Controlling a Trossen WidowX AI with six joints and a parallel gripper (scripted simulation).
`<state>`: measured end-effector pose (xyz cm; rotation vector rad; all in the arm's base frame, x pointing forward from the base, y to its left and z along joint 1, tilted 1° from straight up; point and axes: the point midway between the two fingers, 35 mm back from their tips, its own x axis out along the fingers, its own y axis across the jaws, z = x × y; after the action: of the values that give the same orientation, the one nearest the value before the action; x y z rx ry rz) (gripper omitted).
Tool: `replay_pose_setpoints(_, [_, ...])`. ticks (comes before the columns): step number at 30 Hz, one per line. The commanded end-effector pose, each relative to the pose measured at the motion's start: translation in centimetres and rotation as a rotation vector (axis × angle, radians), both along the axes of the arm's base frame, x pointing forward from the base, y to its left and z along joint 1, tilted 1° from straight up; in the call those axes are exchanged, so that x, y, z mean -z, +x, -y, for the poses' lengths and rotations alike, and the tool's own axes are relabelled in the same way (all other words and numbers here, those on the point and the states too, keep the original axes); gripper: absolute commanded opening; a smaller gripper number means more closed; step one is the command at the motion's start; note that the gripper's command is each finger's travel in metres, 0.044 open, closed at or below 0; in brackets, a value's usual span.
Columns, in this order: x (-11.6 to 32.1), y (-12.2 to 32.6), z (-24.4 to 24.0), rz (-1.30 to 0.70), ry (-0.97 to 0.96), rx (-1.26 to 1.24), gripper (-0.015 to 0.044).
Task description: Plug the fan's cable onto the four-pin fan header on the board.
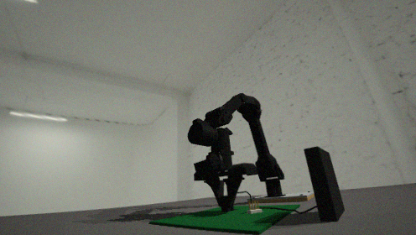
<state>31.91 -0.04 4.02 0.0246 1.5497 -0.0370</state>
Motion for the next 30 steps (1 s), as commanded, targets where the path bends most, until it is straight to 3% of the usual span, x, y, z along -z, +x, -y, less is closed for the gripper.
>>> replay_pose_setpoints(1, [0.0,0.0,0.0,0.000,0.000,0.000,0.0046])
replay_pose_setpoints(3, [0.0,0.0,0.0,0.000,0.000,0.000,0.0000])
replay_pose_setpoints(7, [-0.3,0.0,0.0,0.000,0.000,0.000,0.0000])
replay_pose_setpoints(11, [-4.7,-0.1,-0.1,0.001,-0.004,-0.004,0.0000])
replay_pose_setpoints(17, [-4.9,0.0,-0.1,0.001,-0.004,-0.010,0.0000])
replay_pose_setpoints(30, [-4.9,0.1,-1.4,-0.003,-0.012,-0.435,0.0000])
